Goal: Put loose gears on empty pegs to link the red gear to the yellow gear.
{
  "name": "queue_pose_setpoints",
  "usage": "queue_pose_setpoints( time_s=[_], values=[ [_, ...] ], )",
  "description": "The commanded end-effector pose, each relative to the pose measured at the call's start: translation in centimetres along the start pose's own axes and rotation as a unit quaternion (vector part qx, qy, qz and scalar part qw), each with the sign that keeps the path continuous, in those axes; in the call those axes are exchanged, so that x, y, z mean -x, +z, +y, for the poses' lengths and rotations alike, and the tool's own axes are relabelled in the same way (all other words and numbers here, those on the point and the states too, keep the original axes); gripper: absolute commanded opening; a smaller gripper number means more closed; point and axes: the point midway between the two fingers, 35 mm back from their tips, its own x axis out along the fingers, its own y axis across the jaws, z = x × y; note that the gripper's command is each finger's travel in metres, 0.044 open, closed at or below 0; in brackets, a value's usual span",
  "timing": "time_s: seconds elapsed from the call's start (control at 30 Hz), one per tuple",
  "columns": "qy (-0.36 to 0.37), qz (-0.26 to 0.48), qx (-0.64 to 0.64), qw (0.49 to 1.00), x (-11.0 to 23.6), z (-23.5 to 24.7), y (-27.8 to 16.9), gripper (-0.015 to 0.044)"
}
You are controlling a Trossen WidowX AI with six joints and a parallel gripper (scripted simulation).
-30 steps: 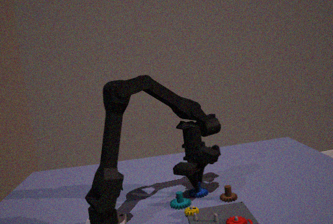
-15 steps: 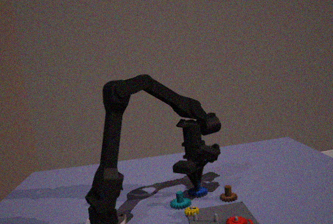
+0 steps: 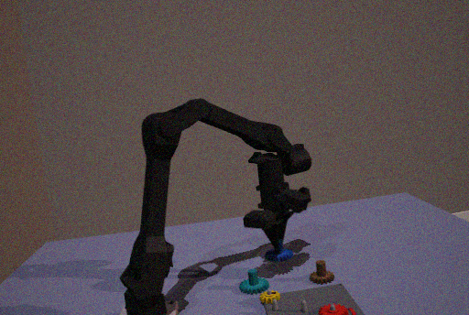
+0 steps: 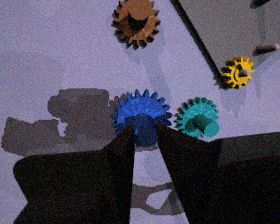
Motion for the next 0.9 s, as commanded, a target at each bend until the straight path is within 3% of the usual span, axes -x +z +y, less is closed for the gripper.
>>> queue_pose_setpoints(
  time_s=[0.0,0.87],
  values=[
    [0.004,0.0,0.001,1.0,1.2,0.2,0.1,0.0],
    [0.004,0.0,0.002,1.0,7.4,-0.6,0.0,0.0]
  ],
)
